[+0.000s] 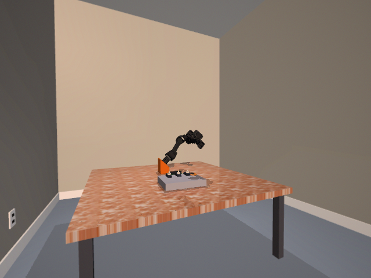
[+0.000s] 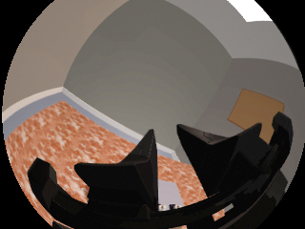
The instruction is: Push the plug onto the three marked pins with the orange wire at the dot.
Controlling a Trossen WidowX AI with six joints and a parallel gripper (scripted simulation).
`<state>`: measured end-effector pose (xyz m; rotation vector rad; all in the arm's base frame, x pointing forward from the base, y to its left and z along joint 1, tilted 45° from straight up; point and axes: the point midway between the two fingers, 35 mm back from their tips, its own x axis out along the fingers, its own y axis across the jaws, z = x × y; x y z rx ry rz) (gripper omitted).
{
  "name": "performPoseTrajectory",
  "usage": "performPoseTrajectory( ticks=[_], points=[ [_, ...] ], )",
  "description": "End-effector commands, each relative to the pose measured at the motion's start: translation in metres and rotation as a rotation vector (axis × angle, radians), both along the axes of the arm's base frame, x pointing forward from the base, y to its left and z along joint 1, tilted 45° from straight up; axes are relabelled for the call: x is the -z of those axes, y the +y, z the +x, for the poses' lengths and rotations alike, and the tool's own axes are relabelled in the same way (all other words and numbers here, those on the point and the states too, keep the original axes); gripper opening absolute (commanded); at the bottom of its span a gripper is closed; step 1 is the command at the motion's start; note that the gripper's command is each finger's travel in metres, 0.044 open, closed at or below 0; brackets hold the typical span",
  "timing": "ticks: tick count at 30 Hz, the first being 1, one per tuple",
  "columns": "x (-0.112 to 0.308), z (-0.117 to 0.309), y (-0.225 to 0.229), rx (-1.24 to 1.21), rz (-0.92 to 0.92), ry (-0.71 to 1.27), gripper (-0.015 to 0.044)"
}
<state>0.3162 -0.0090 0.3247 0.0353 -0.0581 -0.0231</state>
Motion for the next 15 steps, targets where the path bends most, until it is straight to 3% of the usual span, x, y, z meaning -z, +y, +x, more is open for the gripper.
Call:
performPoseTrajectory(
  ticks=[1,15],
  points=[
    [0.000,0.002,0.008,-0.026,0.004,0.015,0.0115],
    [0.028,0.025,0.020,-0.097,0.317,0.217,0.0115]
  ],
)
